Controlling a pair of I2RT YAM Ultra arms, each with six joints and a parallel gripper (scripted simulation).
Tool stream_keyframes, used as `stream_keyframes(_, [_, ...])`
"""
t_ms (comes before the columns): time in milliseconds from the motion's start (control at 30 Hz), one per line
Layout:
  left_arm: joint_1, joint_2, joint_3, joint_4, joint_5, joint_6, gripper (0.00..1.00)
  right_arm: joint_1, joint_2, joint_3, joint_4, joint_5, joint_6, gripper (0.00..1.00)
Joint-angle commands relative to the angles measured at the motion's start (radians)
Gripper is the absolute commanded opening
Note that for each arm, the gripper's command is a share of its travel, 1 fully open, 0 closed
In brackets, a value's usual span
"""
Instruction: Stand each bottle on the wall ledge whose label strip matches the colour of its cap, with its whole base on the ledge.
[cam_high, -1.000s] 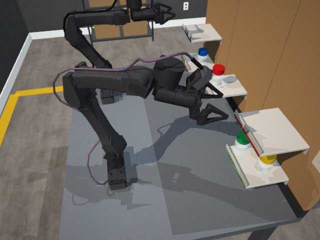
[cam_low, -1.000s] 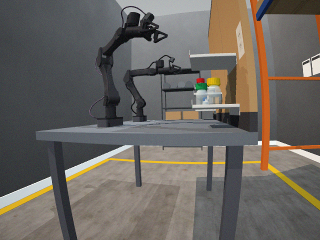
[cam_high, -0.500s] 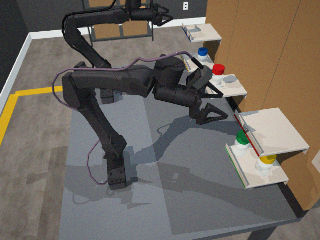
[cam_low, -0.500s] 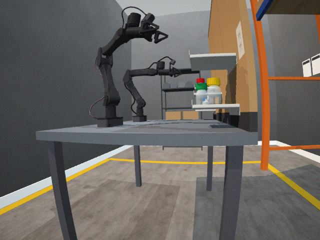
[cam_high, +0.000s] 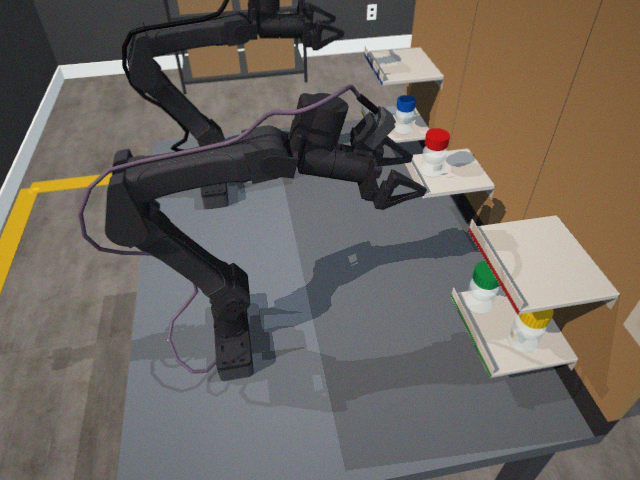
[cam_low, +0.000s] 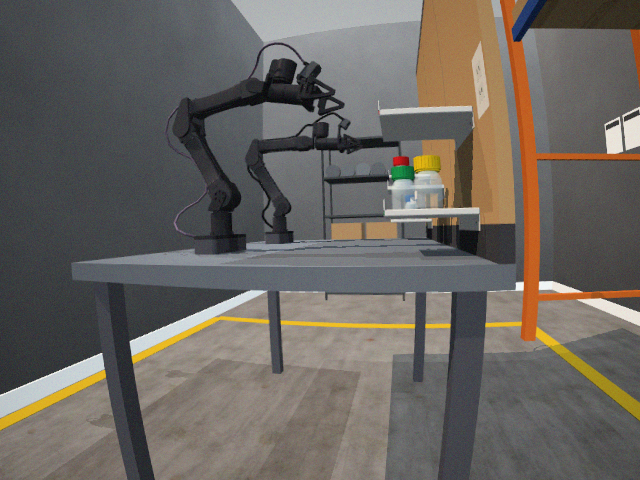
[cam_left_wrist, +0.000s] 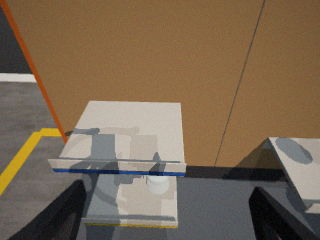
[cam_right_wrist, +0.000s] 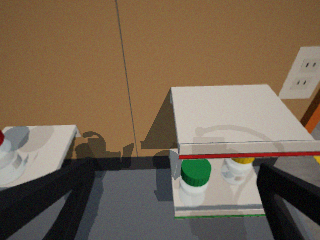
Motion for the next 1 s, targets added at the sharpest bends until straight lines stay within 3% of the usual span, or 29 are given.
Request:
stream_keyframes(0, [0.012,-0.028,0.029,-0.014,0.009,0.011,1.0,0.131,-0.014,-0.039,0.076,0.172,0.052,1.0])
stream_keyframes(233, [0.012,-0.028,0.029,-0.014,0.01,0.011,1.0,0.493,0.06,-0.096,0.179,0.364,0.11,1.0])
stream_keyframes(300, [0.012,-0.028,0.029,-0.014,0.01,0.011,1.0,0.493,0.06,-0.096,0.179,0.364,0.11,1.0])
stream_keyframes(433, [0.012,-0.028,0.029,-0.014,0.01,0.011,1.0,0.658,0.138,-0.09,0.246,0.445,0.132,1.0])
stream_keyframes(633, [0.012,-0.028,0.029,-0.014,0.01,0.011,1.0,0.756,0.225,-0.067,0.299,0.487,0.14,1.0])
stream_keyframes(967, [0.012,-0.028,0.029,-0.014,0.01,0.011,1.0,0.769,0.237,-0.063,0.291,0.483,0.134,1.0])
